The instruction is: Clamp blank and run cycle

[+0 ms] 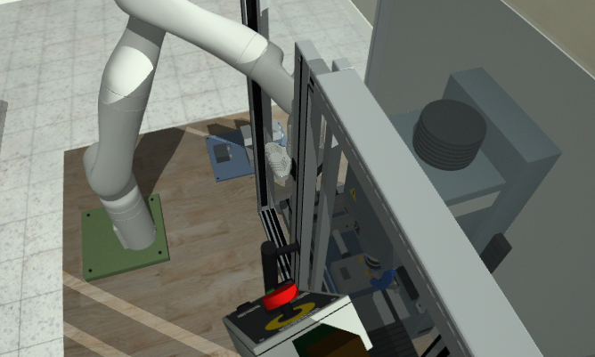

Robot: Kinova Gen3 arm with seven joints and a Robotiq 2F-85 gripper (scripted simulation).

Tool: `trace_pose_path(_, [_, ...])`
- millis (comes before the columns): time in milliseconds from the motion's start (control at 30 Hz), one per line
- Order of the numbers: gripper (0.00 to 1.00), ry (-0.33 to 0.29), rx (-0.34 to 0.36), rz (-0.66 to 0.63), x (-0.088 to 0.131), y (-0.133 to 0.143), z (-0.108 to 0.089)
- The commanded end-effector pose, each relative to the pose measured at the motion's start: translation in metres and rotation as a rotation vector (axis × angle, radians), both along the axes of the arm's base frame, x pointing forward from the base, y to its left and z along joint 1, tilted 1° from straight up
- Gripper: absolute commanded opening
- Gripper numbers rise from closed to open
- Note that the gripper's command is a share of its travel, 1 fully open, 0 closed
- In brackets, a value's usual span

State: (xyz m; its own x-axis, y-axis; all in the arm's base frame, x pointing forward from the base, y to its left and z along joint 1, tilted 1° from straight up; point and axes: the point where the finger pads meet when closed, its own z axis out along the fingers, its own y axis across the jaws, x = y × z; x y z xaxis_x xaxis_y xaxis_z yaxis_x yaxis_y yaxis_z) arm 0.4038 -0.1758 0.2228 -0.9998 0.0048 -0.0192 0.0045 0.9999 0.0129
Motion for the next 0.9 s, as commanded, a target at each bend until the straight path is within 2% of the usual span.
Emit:
trace_pose_path(0, [0.10, 0.016, -0.001, -0.009, 0.009, -0.004, -0.005])
trace_pose_path(300, [0.10, 0.016, -0.001, -0.009, 0.009, -0.004, -0.005])
trace_pose_path(467, [0.10, 0.016, -0.001, -0.009, 0.058, -0.004, -0.013])
trace_pose_path(867, [0.10, 0.016, -0.001, -0.009, 0.058, -0.004, -0.013])
